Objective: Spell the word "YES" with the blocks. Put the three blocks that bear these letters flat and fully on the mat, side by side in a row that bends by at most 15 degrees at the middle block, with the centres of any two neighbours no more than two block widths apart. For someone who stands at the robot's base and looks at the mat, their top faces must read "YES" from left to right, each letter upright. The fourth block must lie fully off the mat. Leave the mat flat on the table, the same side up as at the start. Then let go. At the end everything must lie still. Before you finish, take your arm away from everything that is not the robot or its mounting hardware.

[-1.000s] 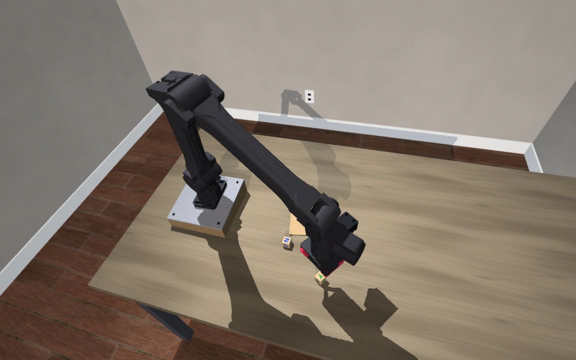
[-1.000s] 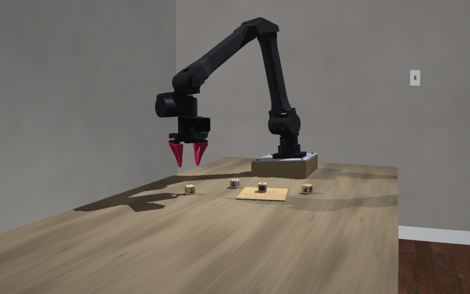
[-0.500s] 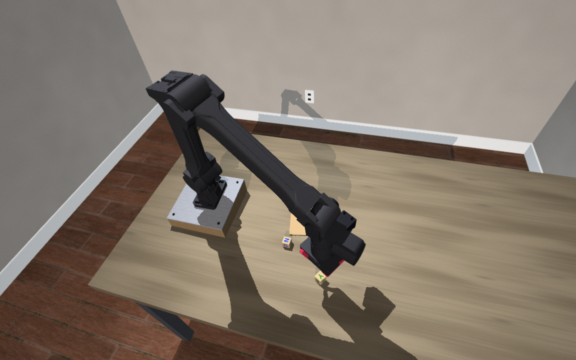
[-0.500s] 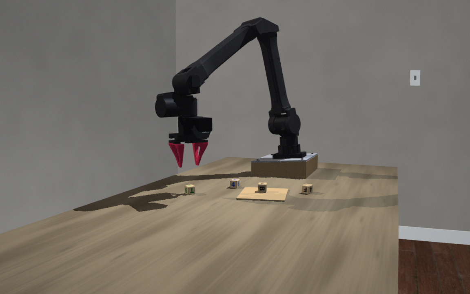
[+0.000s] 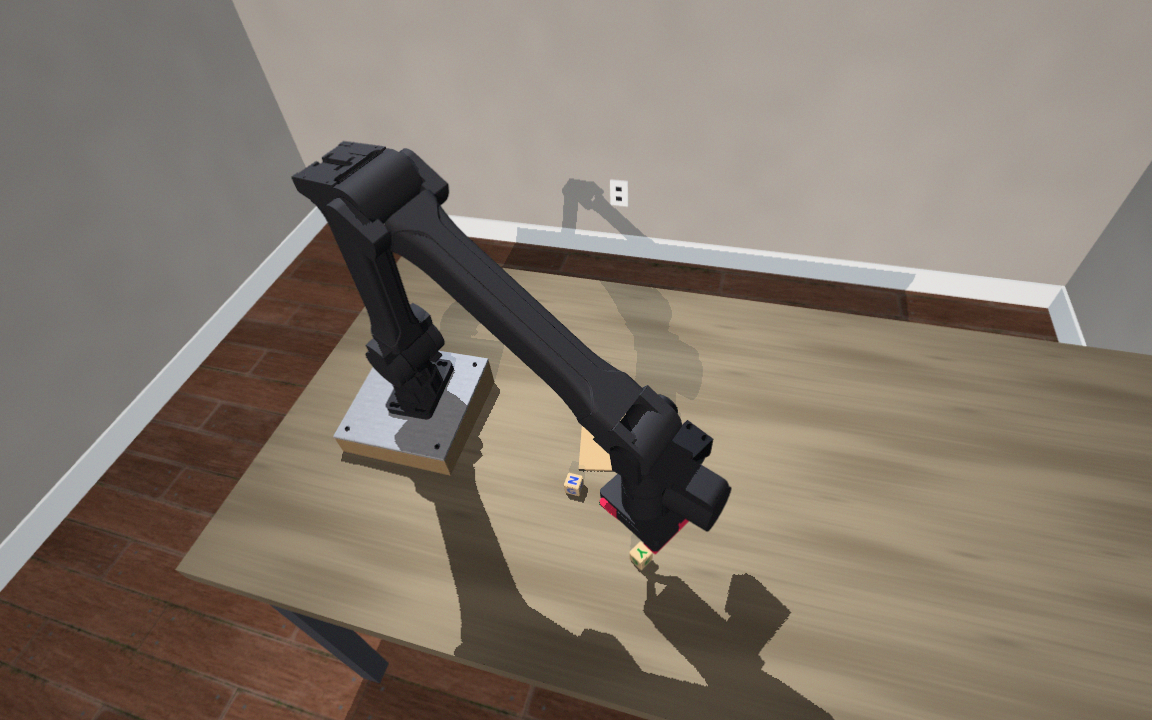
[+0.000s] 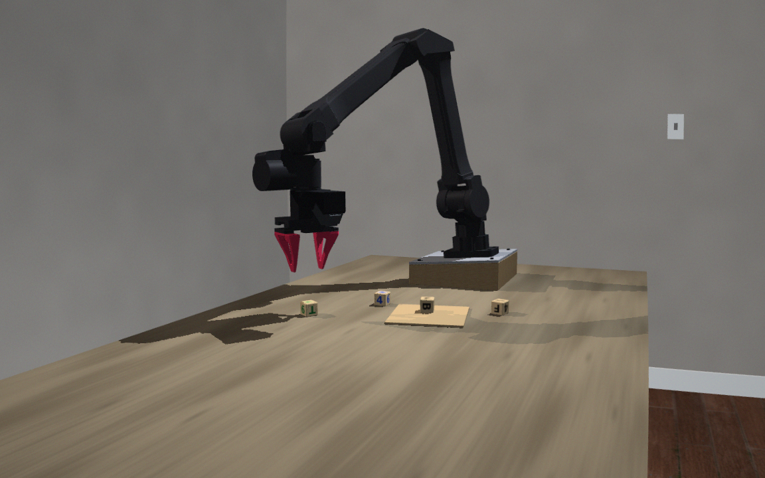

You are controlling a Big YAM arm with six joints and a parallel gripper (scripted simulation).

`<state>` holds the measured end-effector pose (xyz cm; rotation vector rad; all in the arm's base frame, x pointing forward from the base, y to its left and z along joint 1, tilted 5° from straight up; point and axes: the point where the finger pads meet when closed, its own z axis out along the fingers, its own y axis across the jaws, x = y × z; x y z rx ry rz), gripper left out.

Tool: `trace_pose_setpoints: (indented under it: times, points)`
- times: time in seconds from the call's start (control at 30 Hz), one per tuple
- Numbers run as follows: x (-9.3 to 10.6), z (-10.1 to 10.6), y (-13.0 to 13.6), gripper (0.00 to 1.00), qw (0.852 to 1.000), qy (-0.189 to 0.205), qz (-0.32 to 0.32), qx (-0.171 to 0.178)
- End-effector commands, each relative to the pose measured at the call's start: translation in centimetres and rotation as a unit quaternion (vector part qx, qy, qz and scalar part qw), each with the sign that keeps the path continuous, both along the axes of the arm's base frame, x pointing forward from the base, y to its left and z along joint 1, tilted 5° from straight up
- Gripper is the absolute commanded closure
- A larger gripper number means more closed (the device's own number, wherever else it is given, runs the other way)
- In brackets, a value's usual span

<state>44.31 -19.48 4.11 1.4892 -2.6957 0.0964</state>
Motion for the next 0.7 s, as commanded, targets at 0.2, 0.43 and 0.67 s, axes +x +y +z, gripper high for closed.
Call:
trace_pose_setpoints:
  times: [0.2, 0.43, 0.67]
  points:
    - [1.0, 0.1, -0.6, 0.41, 1.000, -0.013, 0.004, -0.002]
    - [0.3, -0.8, -0.5, 0.41, 1.000, -0.006, 0.003, 0.001]
    - [0.3, -1.6, -0.5, 0.41, 1.000, -0.005, 0.003, 0.001]
